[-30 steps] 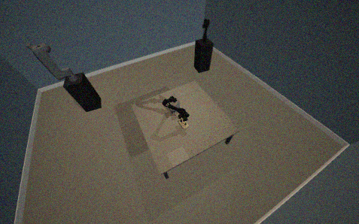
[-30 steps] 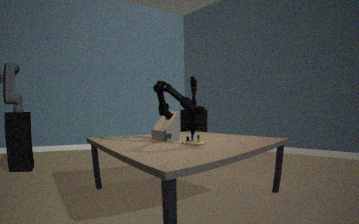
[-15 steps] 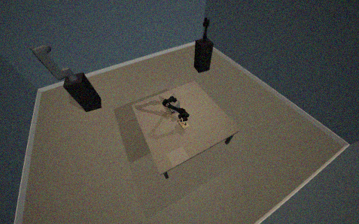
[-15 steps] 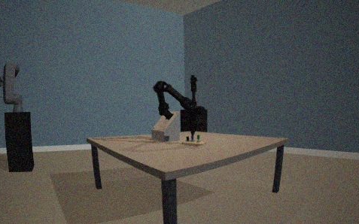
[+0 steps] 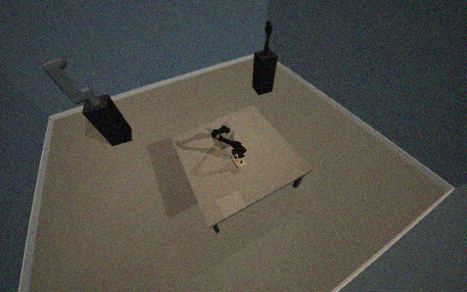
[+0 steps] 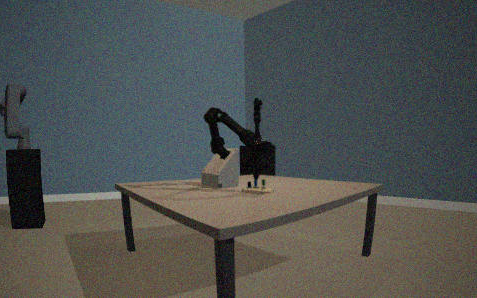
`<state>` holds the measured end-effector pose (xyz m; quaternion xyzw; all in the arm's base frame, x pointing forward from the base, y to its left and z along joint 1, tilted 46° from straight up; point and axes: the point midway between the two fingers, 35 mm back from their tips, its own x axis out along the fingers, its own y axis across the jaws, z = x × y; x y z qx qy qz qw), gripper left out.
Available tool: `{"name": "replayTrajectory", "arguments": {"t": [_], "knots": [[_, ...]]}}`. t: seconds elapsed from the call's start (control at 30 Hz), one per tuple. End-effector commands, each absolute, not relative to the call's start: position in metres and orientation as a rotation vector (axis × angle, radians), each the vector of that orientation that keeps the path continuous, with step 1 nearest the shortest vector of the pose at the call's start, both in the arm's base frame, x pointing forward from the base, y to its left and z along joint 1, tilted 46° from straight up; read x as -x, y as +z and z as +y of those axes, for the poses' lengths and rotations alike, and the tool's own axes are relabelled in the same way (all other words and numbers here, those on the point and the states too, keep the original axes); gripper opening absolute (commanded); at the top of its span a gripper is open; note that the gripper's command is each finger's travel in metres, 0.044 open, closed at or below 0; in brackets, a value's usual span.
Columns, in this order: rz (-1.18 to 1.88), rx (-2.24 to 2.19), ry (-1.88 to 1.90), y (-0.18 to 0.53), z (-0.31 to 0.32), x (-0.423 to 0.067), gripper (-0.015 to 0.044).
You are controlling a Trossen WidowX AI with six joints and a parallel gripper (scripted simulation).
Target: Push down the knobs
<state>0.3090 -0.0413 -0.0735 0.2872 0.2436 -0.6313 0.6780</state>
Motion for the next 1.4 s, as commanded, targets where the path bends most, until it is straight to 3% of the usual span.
{"name": "replayTrajectory", "arguments": {"t": [0.0,0.67,0.93,1.2,1.37], "knots": [[0.536,-0.659,-1.442,-0.077,-0.047,-0.309,0.0],[0.537,-0.66,-1.442,-0.057,-0.027,-0.307,0.0],[0.546,-0.639,-1.447,-0.062,-0.031,-0.303,0.021],[0.652,-0.553,-1.346,-0.052,-0.025,-0.323,0.0],[0.759,-0.413,-1.28,-0.049,-0.022,-0.331,0.0]]}}
